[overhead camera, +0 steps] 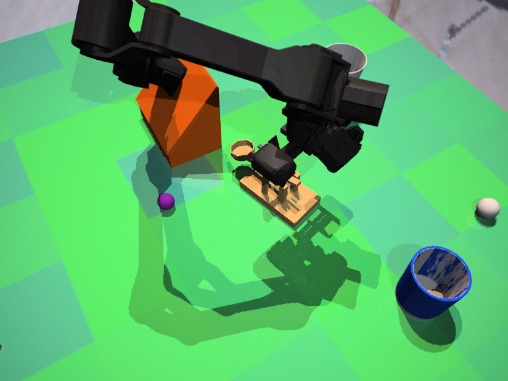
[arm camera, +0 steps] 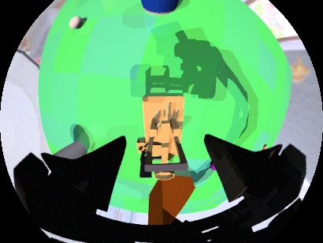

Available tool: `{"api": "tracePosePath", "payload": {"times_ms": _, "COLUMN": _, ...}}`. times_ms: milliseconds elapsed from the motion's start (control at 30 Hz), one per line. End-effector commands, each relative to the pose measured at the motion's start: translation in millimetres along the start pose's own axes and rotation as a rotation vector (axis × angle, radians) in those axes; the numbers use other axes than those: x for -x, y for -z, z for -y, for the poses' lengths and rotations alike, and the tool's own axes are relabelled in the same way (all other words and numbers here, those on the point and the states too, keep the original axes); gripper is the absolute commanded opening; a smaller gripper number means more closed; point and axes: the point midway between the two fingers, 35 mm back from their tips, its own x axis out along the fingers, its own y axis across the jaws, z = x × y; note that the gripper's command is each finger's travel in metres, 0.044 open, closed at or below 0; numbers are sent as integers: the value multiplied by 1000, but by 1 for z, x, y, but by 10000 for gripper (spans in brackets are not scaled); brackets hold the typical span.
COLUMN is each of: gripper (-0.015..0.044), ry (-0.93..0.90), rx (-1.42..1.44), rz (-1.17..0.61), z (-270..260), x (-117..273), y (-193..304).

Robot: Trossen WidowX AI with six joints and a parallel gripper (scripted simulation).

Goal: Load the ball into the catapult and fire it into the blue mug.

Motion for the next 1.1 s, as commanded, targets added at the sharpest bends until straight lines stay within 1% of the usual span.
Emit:
{"api": "tracePosePath", "payload": {"times_ms": 0, "gripper": 440, "ry": 8, "rx": 6, "rz": -16, "z": 2, "x": -24, "y": 4}}
{"api": "tracePosePath", "payload": {"times_ms": 167, "gripper": 440, "ry": 8, "rx": 7, "rz": -16, "z": 2, "x": -26, "y": 4}}
{"api": "tracePosePath", "payload": {"times_ms": 1067, "gripper": 440, "ry": 10, "rx": 6, "rz": -17, "z": 3, "x": -70, "y": 5}}
